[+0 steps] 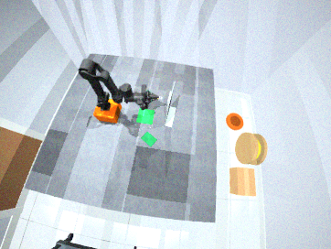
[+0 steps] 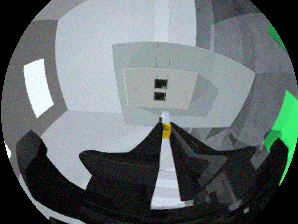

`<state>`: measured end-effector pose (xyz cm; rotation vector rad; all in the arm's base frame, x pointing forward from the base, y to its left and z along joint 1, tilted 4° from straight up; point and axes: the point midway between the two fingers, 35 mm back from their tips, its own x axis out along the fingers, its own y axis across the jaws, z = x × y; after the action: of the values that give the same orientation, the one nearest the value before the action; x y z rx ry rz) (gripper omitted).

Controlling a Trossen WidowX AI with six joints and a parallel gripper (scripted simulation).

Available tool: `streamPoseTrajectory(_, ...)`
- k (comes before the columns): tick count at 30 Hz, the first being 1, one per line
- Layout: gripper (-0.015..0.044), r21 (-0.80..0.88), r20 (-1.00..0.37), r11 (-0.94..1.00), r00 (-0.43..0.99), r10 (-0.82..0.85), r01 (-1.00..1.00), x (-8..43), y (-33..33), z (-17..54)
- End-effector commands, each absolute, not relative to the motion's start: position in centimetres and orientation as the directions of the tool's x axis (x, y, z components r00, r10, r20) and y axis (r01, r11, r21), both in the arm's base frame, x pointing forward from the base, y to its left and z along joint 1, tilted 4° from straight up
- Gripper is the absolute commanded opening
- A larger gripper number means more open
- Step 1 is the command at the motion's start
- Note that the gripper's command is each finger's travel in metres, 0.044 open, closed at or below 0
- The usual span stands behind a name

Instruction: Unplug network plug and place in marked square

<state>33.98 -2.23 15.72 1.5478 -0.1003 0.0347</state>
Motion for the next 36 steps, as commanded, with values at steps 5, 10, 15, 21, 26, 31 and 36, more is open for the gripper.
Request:
streamPoseTrajectory(5, 0.0000, 0.996, 0.089, 0.023, 0.995, -0.044, -0.089, 33.4, -2.1, 15.7)
streamPoseTrajectory(10, 0.0000, 0.996, 0.089, 0.023, 0.995, -0.044, -0.088, 33.1, -1.9, 15.7)
streamPoseTrajectory(15, 0.0000, 0.996, 0.086, 0.022, 0.995, -0.041, -0.085, 33.2, -1.9, 15.7)
streamPoseTrajectory(21, 0.0000, 0.996, 0.087, 0.022, 0.995, -0.041, -0.086, 33.1, -1.9, 16.5)
streamPoseTrajectory(26, 0.0000, 0.996, 0.087, 0.022, 0.995, -0.042, -0.086, 32.9, -1.8, 17.1)
streamPoseTrajectory(31, 0.0000, 0.996, 0.088, 0.023, 0.995, -0.042, -0.087, 32.7, -1.8, 17.8)
streamPoseTrajectory(36, 0.0000, 0.996, 0.088, 0.023, 0.995, -0.042, -0.087, 32.5, -1.8, 18.5)
